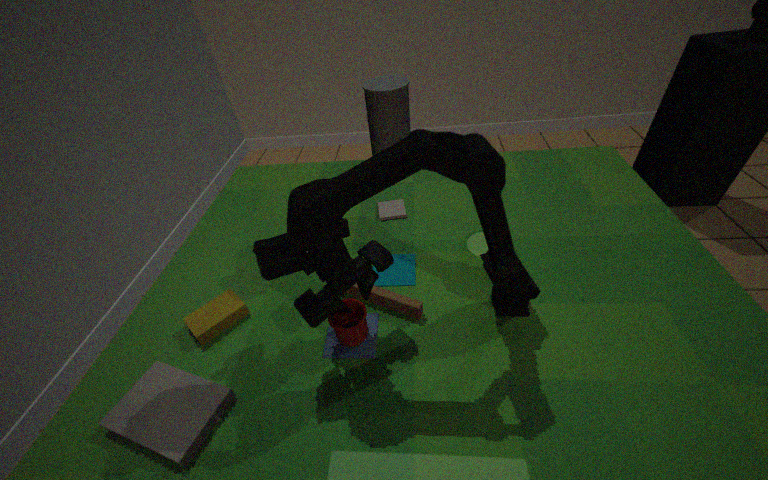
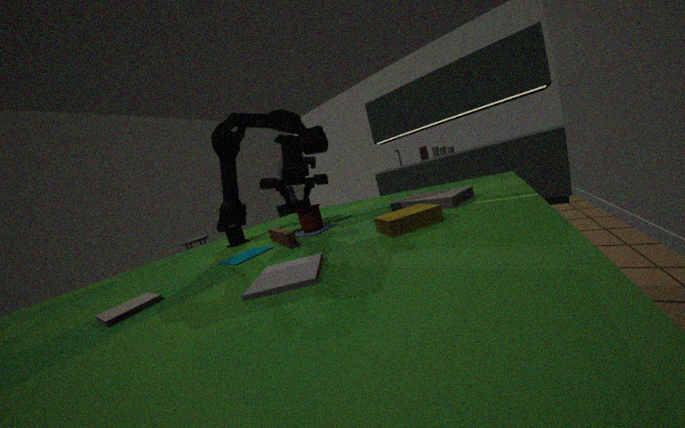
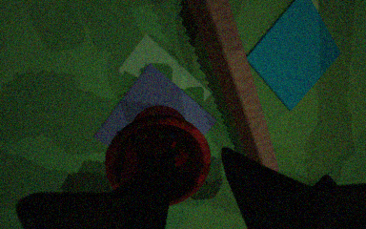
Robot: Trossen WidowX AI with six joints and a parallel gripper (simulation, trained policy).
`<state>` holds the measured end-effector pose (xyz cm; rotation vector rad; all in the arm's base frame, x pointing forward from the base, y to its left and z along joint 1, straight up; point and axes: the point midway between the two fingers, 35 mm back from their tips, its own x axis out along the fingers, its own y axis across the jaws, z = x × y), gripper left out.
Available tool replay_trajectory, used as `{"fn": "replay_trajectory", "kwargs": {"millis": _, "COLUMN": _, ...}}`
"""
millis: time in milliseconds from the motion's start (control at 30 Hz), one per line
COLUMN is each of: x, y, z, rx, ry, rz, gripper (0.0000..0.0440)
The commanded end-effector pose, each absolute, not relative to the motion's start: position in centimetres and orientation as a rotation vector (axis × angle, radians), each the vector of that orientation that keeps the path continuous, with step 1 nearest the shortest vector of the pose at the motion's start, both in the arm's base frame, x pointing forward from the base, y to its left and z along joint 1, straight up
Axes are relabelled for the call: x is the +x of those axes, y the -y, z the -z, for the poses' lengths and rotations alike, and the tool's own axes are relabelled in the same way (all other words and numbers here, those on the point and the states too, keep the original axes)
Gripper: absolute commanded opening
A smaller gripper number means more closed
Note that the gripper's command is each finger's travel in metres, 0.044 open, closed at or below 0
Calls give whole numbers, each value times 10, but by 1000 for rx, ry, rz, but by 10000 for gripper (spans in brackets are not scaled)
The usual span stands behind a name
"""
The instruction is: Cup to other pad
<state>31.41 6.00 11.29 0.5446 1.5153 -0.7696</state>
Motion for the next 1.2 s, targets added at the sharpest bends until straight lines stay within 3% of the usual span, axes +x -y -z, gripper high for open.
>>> {"fn": "replay_trajectory", "kwargs": {"millis": 0, "x": 312, "y": -59, "z": -100, "rx": 525, "ry": -1529, "rz": 776, "gripper": 179}}
{"fn": "replay_trajectory", "kwargs": {"millis": 300, "x": 307, "y": -59, "z": -67, "rx": 475, "ry": -1570, "rz": 746, "gripper": 171}}
{"fn": "replay_trajectory", "kwargs": {"millis": 533, "x": 305, "y": -57, "z": -59, "rx": 435, "ry": -1574, "rz": 704, "gripper": 25}}
{"fn": "replay_trajectory", "kwargs": {"millis": 1167, "x": 298, "y": -47, "z": -98, "rx": 516, "ry": -1528, "rz": 710, "gripper": 3}}
